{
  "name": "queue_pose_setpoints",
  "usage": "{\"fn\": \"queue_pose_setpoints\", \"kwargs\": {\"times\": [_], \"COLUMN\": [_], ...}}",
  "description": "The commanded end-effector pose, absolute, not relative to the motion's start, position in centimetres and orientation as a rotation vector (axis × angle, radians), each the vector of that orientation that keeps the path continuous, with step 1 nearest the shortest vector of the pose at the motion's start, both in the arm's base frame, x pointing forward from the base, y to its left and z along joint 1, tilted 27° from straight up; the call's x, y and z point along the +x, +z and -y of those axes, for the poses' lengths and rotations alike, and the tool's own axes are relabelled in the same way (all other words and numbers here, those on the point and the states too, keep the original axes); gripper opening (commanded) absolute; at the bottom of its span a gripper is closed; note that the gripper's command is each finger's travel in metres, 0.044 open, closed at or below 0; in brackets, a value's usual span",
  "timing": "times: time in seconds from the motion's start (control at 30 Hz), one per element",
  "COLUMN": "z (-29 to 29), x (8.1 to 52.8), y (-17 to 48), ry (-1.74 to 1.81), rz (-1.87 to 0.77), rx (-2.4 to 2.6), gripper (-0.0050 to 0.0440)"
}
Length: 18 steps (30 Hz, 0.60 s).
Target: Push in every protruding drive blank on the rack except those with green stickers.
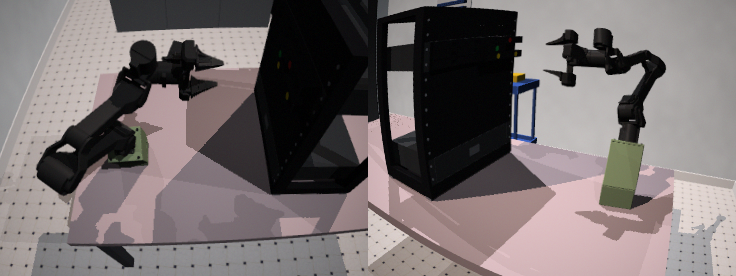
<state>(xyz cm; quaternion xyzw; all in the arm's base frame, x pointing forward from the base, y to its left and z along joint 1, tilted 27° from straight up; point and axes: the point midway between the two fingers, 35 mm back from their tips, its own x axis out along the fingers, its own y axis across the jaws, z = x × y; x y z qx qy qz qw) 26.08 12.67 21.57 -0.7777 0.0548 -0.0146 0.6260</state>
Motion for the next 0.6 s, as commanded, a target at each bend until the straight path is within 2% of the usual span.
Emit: {"fn": "queue_pose_setpoints", "kwargs": {"times": [0.0,0.57], "z": [-12.92,-13.28], "x": [25.89,25.25], "y": [22.28,23.20], "ry": [-0.066,-0.103], "rz": [-0.103,-0.090], "rx": [-1.839,-1.988], "gripper": [0.0440,0.0440]}}
